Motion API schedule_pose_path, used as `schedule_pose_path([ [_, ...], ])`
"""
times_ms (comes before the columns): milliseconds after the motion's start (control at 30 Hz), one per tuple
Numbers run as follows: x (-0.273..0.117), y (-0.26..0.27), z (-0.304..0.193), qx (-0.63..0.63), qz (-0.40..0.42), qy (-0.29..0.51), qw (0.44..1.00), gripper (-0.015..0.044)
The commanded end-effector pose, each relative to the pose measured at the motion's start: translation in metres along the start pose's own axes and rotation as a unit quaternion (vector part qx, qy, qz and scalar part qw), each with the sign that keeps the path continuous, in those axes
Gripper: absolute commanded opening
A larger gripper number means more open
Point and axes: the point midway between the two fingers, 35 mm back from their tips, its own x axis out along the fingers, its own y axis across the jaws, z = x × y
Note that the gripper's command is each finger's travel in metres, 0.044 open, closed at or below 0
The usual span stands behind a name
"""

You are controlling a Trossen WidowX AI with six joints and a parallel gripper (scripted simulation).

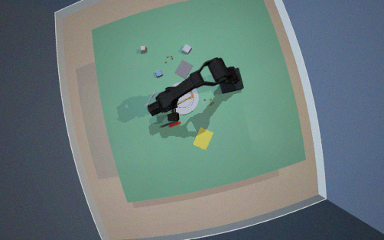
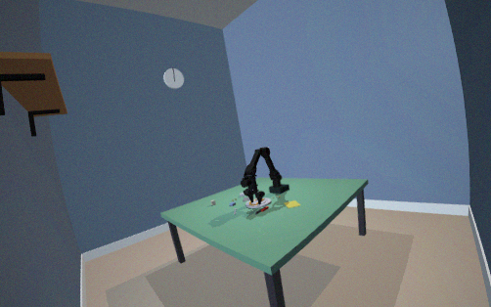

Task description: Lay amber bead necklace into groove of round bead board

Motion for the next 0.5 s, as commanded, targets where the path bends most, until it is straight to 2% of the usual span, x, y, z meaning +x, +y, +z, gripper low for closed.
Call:
schedule_pose_path([
  [0, 0.0, 0.0, 0.0, 0.002, 0.001, 0.001, 1.0, 0.044],
  [100, -0.005, -0.004, -0.01, -0.04, 0.001, 0.001, 0.999, 0.0361],
  [400, -0.027, -0.029, -0.072, -0.301, 0.001, 0.003, 0.954, 0.0125],
  [467, -0.029, -0.035, -0.086, -0.357, 0.001, 0.004, 0.934, 0.012],
])
